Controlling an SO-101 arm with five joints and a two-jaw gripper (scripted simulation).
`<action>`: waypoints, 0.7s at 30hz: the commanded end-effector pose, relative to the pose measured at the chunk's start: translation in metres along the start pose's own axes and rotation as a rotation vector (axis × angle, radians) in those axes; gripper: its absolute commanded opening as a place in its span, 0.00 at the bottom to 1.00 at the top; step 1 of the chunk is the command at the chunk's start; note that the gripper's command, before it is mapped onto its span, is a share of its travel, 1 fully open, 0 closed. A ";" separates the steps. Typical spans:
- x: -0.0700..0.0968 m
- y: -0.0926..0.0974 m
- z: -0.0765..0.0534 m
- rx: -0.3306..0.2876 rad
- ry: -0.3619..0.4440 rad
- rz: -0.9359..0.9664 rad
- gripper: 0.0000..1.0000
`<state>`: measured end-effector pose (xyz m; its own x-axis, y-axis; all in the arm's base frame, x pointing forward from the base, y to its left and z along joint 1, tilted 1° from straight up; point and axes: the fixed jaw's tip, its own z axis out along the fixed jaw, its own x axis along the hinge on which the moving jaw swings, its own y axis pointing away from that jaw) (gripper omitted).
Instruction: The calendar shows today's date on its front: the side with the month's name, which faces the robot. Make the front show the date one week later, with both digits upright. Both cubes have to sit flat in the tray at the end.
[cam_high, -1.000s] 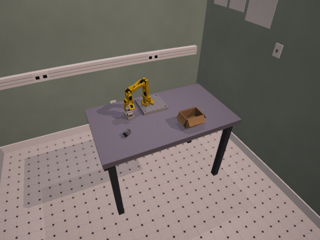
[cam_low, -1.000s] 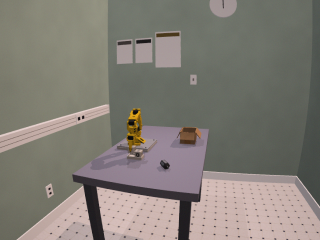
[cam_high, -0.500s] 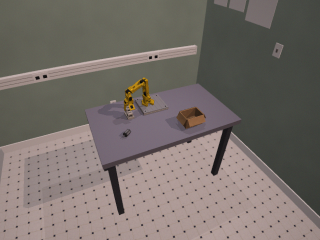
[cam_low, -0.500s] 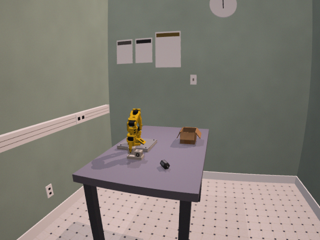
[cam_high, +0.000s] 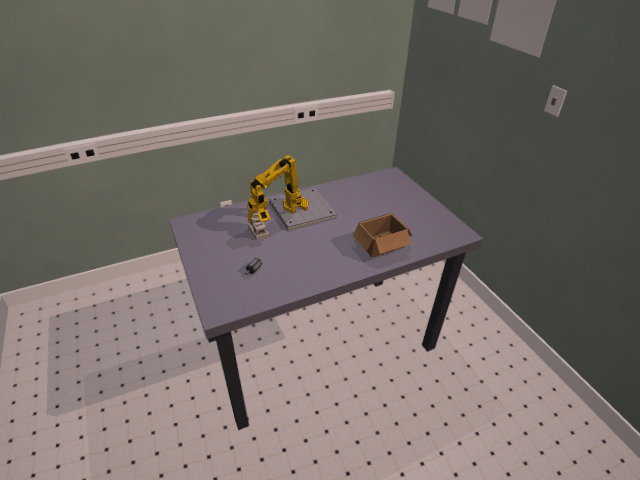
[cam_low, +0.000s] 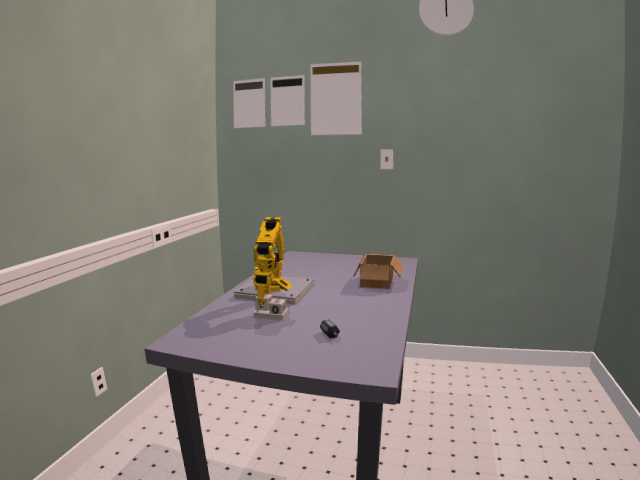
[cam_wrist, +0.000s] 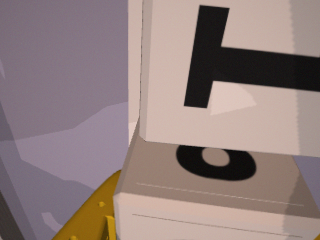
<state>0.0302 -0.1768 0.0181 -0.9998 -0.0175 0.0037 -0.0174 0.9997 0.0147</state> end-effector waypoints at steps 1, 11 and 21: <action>0.001 0.003 0.005 -0.022 0.002 0.015 0.00; 0.001 0.003 0.008 -0.022 0.002 0.015 0.00; 0.001 0.003 0.011 -0.022 0.002 0.015 0.00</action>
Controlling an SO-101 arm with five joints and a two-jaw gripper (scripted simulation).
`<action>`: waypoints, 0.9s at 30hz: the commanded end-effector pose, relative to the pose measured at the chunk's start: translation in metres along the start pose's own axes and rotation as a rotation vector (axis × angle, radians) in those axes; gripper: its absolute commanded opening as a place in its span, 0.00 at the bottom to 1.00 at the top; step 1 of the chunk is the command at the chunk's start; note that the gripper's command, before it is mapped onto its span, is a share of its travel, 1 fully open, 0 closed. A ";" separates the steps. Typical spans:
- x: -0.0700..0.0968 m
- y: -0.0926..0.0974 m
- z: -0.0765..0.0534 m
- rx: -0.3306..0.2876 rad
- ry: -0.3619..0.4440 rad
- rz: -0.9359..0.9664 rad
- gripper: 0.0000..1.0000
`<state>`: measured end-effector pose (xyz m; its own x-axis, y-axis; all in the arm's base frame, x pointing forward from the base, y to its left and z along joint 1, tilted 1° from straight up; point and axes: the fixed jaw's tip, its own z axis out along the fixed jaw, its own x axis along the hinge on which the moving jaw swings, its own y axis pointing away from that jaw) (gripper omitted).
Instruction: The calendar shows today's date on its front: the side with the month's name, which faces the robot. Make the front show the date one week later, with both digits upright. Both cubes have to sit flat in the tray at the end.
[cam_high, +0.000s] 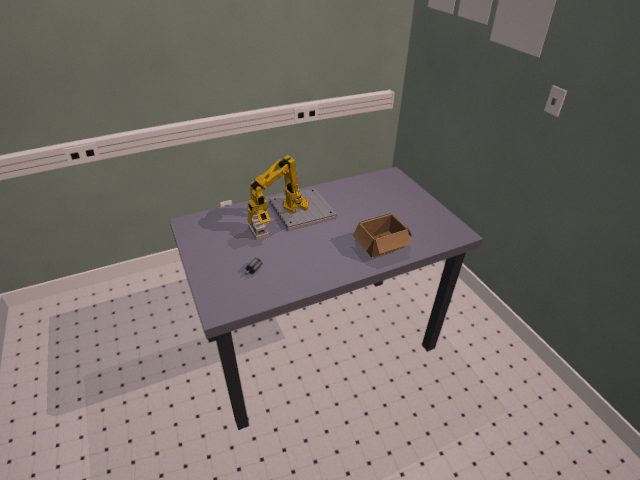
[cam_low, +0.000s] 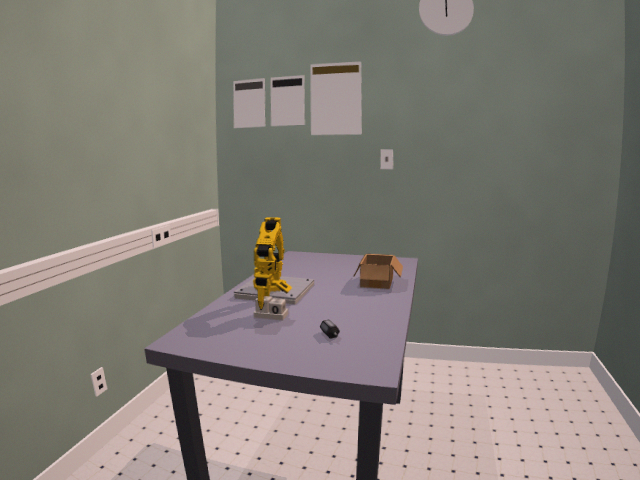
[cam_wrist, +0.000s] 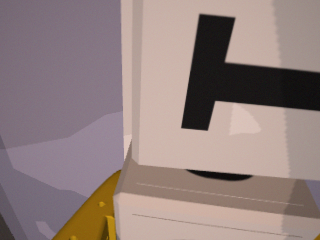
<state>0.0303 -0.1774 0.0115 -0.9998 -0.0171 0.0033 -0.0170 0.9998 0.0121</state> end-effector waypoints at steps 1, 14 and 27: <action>0.001 0.004 0.004 -0.025 0.002 0.015 0.00; 0.001 0.004 0.007 -0.025 0.002 0.015 0.00; 0.001 0.004 0.007 -0.025 0.002 0.015 0.19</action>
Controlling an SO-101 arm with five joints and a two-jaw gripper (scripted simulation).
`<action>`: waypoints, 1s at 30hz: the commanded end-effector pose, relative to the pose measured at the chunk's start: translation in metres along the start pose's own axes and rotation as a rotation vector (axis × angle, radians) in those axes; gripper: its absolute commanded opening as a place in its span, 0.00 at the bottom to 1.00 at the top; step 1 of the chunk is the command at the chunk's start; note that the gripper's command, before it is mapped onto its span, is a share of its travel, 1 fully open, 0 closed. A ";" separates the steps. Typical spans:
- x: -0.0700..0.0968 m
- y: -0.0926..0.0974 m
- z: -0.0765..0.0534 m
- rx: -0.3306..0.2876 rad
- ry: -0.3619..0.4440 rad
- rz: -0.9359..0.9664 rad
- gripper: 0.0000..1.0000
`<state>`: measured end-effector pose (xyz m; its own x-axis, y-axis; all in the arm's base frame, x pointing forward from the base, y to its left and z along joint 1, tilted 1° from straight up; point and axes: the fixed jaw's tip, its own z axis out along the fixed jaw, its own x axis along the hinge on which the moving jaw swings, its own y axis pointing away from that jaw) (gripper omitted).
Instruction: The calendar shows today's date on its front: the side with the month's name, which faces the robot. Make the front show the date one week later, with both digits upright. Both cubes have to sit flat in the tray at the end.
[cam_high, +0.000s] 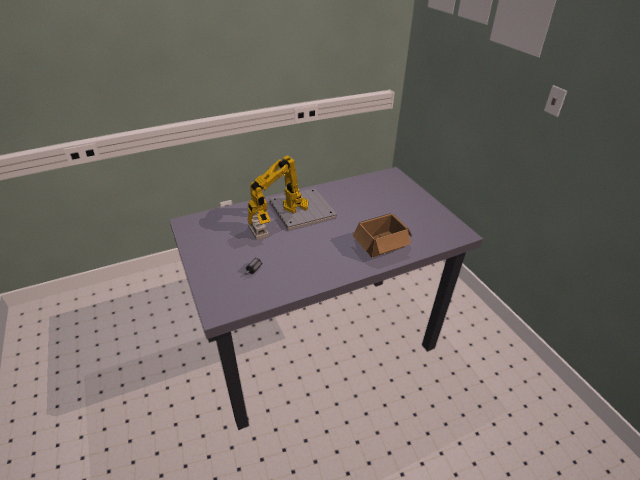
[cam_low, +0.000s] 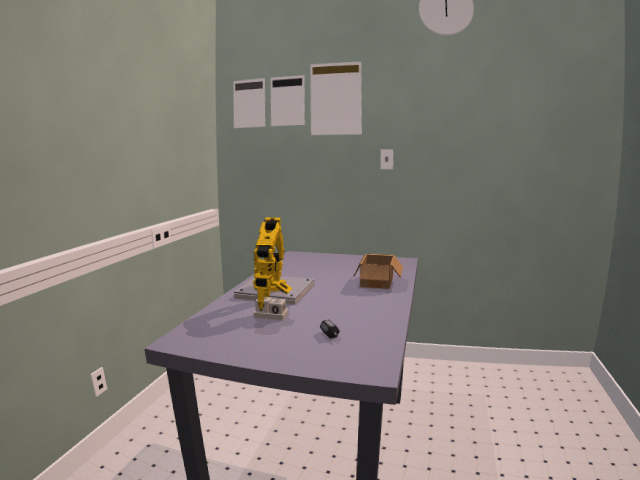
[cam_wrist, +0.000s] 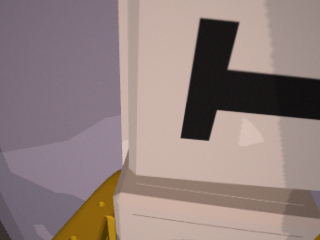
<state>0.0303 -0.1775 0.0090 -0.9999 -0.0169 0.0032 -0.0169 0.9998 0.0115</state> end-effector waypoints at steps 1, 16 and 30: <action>0.001 0.004 0.004 -0.025 0.002 0.014 0.21; 0.001 0.004 0.004 -0.025 0.002 0.014 0.26; 0.001 0.004 0.004 -0.025 0.002 0.014 0.34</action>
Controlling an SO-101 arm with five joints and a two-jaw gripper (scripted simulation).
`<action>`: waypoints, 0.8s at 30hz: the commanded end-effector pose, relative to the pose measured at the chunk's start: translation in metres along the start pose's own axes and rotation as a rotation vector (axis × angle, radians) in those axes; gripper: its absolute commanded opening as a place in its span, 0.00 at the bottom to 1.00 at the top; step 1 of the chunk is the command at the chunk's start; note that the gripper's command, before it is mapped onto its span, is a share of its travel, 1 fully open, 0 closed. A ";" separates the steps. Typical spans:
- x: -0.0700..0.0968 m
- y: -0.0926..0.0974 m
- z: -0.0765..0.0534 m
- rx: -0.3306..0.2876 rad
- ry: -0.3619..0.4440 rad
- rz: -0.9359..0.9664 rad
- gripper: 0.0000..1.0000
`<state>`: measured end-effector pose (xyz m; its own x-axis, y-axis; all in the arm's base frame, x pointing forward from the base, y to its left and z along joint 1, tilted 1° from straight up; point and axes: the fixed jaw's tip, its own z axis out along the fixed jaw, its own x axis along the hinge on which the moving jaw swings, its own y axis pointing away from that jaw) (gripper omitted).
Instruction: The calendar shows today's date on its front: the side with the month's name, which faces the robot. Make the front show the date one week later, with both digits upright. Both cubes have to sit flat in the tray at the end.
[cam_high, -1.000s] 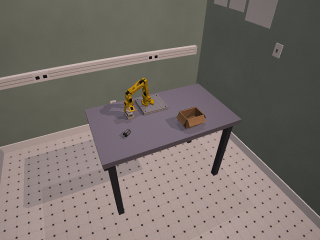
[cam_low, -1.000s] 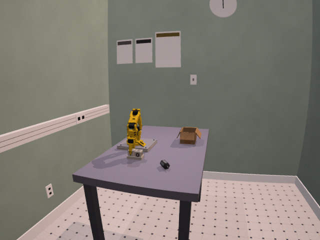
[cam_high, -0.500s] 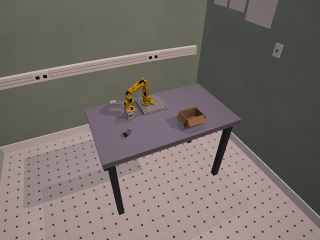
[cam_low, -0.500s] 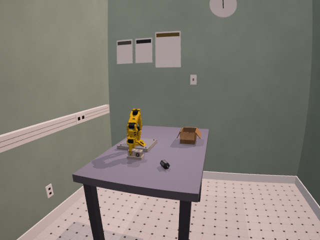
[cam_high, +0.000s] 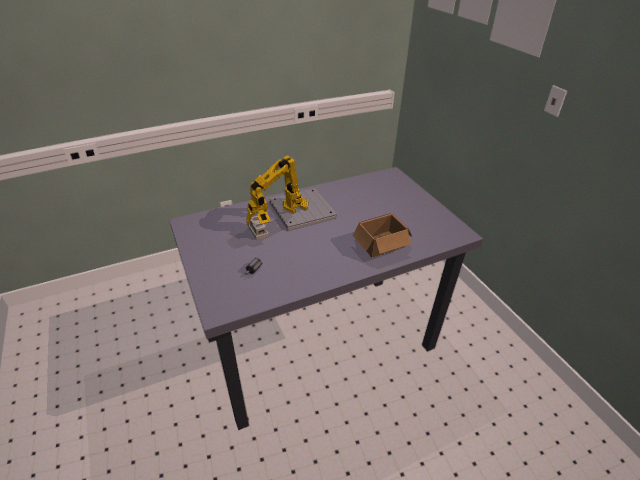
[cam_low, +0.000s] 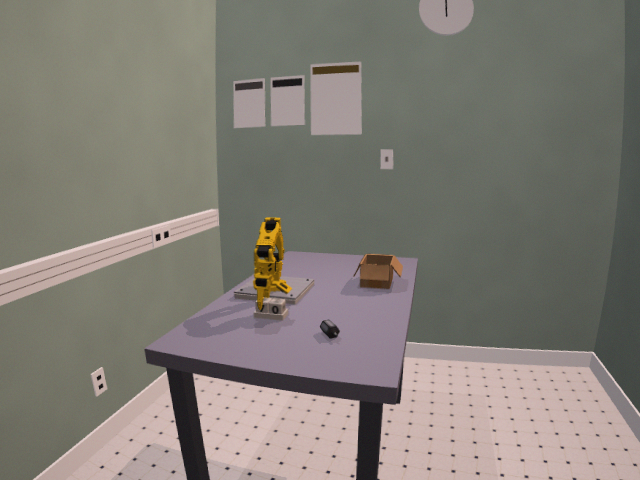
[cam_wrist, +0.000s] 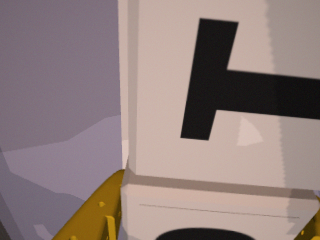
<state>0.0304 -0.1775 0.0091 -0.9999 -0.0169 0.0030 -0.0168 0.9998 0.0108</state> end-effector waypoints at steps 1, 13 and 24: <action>0.001 0.004 0.004 -0.026 0.003 0.014 0.34; 0.001 0.004 0.004 -0.026 0.003 0.014 0.36; 0.001 0.001 -0.017 -0.026 0.003 0.014 0.36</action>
<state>0.0297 -0.1737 0.0154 -0.9998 -0.0170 0.0090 -0.0166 0.9986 0.0499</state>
